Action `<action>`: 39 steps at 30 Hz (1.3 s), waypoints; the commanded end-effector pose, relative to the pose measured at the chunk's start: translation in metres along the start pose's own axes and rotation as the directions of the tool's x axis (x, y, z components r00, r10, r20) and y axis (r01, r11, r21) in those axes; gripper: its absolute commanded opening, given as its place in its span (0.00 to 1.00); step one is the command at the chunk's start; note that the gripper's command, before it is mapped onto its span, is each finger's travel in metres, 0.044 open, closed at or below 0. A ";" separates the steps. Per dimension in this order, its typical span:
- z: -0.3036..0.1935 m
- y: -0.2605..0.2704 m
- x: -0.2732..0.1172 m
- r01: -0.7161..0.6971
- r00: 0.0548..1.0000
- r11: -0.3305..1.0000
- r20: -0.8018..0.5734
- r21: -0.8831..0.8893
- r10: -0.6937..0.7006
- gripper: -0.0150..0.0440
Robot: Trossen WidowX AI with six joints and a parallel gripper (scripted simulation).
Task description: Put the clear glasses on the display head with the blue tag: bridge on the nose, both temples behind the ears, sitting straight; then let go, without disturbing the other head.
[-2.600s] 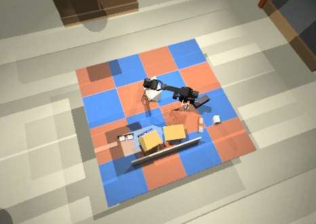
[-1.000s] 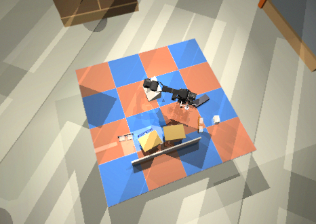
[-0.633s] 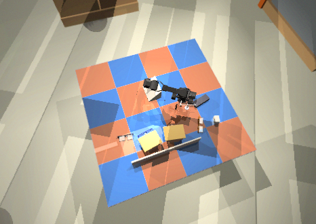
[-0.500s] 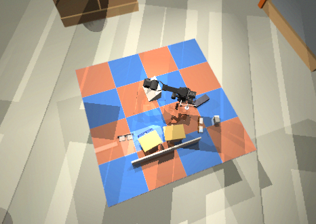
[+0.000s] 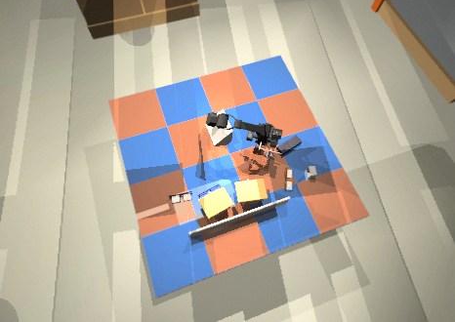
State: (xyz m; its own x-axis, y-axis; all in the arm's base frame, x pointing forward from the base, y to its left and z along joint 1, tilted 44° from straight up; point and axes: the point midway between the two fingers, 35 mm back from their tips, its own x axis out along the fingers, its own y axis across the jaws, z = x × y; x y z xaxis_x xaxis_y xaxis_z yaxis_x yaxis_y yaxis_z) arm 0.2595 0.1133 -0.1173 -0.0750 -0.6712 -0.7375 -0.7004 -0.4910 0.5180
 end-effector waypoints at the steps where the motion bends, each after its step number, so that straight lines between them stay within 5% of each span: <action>1: 0.004 0.000 0.000 0.000 1.000 1.000 0.004 0.003 0.000 0.25; 31: -0.006 0.000 -0.001 0.000 1.000 1.000 0.004 0.004 0.000 0.25; 39: -0.008 -0.001 -0.037 0.001 1.000 1.000 0.005 0.003 -0.001 0.25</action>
State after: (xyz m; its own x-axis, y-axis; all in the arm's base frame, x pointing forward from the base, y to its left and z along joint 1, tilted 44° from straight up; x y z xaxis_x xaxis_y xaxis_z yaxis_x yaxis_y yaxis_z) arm 0.2641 0.1185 -0.1031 -0.0863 -0.6763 -0.7315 -0.6958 -0.4846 0.5301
